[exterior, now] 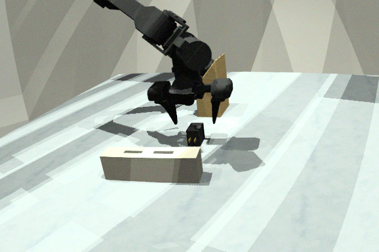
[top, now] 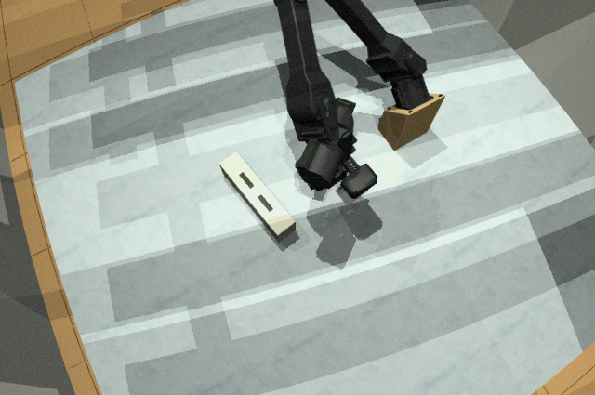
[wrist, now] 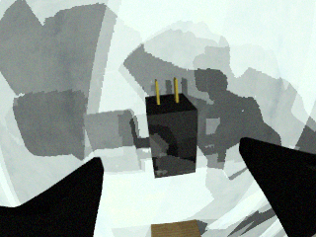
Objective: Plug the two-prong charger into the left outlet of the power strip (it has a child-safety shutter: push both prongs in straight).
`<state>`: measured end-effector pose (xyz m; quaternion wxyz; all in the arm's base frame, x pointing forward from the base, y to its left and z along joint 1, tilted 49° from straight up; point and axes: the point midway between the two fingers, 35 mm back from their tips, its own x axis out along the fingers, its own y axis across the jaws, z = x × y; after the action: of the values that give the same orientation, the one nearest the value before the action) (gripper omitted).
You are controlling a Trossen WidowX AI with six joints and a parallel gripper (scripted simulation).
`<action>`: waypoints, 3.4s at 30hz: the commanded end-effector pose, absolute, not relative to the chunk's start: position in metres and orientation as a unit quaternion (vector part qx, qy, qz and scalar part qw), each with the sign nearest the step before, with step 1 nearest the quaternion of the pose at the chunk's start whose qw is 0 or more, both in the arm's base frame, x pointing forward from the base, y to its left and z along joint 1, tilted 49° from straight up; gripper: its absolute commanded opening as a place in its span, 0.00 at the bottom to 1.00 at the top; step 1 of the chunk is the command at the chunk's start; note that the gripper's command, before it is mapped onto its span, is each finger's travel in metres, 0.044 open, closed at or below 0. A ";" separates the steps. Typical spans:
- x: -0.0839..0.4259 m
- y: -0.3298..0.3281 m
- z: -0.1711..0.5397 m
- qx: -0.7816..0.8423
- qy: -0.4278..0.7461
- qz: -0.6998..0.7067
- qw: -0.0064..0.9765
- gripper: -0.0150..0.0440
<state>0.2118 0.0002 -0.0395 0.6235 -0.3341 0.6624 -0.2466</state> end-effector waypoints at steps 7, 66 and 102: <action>0.213 -0.012 -0.050 -0.338 0.662 -0.246 0.622 1.00; 0.214 0.007 -0.030 -0.340 0.663 -0.242 0.621 0.25; 0.262 -0.023 -0.039 -0.352 0.667 -0.231 0.615 0.25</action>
<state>0.2567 -0.0233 -0.0396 0.6143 -0.3493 0.6688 -0.2311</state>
